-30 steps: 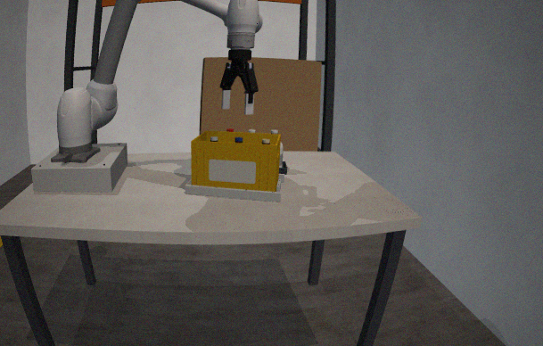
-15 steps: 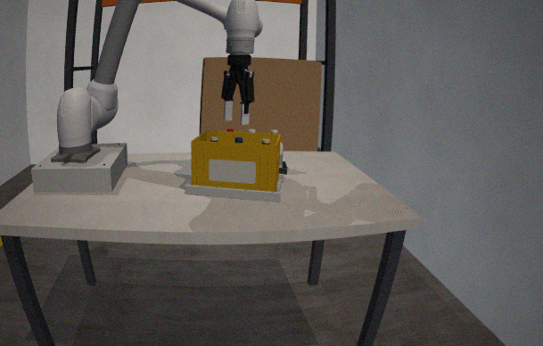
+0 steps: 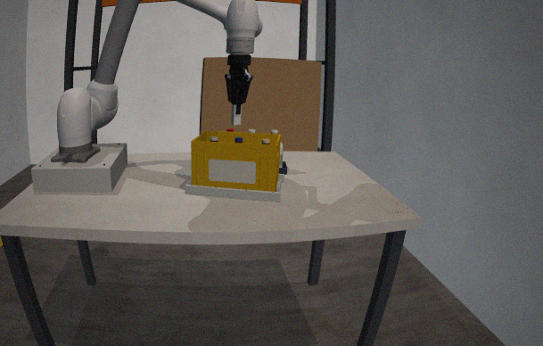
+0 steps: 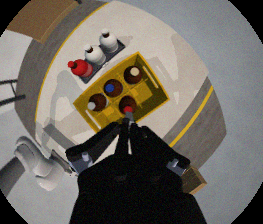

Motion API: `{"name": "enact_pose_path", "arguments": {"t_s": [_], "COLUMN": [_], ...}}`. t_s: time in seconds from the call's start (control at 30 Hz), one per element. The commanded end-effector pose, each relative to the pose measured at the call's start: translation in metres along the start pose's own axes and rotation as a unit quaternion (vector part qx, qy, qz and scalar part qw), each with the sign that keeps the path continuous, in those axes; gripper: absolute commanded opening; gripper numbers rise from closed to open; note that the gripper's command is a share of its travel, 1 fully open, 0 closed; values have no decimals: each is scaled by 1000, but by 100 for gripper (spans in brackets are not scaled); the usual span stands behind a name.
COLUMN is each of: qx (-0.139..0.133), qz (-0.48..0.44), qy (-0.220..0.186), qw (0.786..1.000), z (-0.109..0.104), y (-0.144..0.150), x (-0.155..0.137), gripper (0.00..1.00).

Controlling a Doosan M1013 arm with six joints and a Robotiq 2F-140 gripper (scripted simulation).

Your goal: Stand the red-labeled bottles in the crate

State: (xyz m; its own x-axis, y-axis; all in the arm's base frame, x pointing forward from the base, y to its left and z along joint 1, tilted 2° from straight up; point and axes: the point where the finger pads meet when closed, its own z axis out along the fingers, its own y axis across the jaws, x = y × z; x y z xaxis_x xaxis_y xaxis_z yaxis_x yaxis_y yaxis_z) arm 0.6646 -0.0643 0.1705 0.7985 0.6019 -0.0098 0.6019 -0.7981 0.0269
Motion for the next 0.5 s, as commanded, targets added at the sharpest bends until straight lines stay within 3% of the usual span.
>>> {"name": "enact_pose_path", "arguments": {"t_s": [0.0,0.47], "qx": [0,0], "qz": [0,-1], "qy": [0,0], "qw": [1000,1000], "z": [0,0], "y": [0,-5], "x": [0,4], "gripper": [0,0]}}
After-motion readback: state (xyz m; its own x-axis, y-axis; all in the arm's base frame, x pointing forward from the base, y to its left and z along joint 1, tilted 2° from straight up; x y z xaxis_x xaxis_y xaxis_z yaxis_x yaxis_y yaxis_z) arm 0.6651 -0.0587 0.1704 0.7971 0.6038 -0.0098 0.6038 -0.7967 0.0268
